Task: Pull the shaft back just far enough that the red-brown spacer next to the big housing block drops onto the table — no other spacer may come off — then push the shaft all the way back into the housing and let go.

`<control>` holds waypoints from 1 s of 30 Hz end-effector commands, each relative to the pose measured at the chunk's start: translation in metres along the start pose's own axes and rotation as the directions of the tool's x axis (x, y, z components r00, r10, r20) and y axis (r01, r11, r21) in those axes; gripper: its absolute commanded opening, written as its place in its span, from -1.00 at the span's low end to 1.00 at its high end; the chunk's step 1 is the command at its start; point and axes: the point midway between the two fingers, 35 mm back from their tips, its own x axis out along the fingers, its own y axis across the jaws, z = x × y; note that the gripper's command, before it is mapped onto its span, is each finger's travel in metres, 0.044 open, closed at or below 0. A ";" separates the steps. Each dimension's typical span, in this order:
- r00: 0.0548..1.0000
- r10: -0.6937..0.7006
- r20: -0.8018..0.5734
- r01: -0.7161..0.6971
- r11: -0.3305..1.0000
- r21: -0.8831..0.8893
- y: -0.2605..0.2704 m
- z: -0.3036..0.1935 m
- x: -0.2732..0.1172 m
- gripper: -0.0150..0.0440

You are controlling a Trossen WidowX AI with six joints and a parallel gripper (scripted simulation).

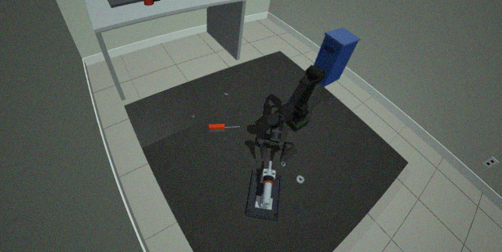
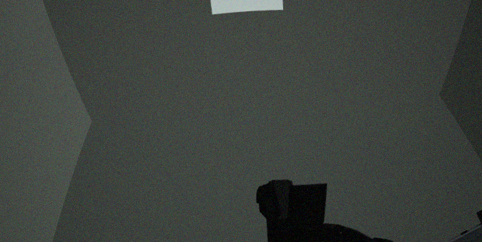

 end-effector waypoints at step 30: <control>1.000 0.005 -0.007 -0.005 1.000 -0.001 0.000 -0.003 0.034 1.00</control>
